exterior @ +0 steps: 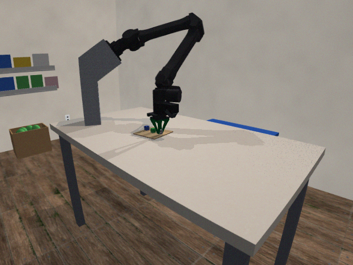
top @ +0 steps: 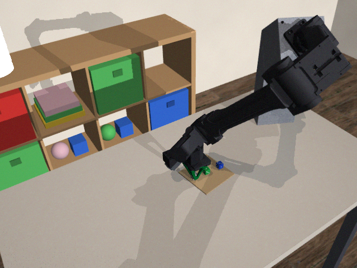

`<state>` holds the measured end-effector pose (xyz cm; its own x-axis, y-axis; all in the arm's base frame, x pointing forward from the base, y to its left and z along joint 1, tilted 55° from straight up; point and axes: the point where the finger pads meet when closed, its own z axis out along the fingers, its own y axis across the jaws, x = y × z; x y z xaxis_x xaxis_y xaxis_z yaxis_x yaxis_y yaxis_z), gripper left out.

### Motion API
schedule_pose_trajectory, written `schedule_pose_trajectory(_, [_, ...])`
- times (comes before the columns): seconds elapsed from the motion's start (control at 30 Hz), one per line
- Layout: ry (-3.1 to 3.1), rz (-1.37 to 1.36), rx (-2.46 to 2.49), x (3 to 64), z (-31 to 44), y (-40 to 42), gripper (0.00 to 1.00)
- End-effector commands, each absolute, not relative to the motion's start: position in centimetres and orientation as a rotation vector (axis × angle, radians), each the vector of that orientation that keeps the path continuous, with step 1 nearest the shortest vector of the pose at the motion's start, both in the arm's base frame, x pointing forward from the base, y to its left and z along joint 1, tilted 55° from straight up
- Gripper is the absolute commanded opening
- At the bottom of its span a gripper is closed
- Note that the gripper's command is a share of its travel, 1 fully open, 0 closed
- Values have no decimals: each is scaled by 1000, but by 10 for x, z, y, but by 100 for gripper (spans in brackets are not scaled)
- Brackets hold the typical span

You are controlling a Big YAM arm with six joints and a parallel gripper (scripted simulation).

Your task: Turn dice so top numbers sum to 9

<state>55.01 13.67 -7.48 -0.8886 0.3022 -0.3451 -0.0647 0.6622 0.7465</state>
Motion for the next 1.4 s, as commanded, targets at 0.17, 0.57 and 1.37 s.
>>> schedule_pose_trajectory(0.17, [2430,1102,218,553,-79,119,15])
schedule_pose_trajectory(0.57, [2430,1102,218,553,-78,119,15])
schedule_pose_trajectory(1.37, [2431,1113,203,553,-80,132,15])
